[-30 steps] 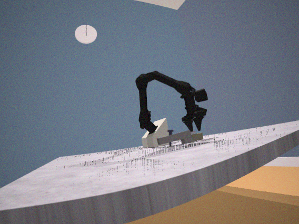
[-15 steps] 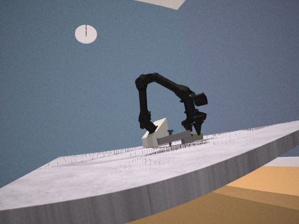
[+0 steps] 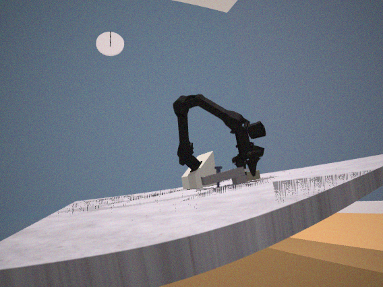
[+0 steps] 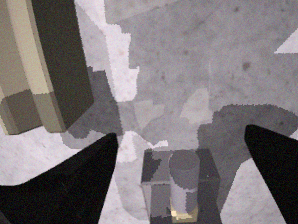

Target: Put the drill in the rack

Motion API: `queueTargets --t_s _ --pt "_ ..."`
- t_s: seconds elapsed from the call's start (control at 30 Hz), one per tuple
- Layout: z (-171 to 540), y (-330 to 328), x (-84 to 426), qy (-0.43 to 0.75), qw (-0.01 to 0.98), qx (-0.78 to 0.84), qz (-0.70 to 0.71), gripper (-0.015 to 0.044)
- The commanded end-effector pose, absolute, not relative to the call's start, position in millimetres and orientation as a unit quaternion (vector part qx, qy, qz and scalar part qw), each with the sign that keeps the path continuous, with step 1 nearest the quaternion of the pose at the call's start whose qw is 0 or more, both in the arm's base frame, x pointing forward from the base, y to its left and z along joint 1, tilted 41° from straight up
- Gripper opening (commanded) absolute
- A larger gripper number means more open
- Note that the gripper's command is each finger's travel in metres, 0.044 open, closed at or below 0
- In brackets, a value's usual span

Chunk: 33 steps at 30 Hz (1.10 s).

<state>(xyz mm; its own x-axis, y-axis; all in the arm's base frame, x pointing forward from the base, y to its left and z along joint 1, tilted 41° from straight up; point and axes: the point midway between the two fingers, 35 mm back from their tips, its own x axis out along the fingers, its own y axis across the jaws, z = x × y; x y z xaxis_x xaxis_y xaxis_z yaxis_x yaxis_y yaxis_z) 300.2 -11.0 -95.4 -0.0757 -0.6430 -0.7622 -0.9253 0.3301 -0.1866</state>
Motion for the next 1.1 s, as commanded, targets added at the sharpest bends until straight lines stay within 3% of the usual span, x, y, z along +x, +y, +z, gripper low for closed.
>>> queueTargets --t_s 0.0,0.33,0.57,1.07 --pt "-95.3 -10.9 300.3 0.712 0.398 -0.551 0.177 0.0309" --pt "-95.3 -10.9 300.3 0.712 0.398 -0.551 0.177 0.0046" --pt "-95.3 -10.9 300.3 0.712 0.398 -0.551 0.177 0.0" --pt "-104.6 0.8 305.4 0.713 0.393 -0.553 0.179 0.0"
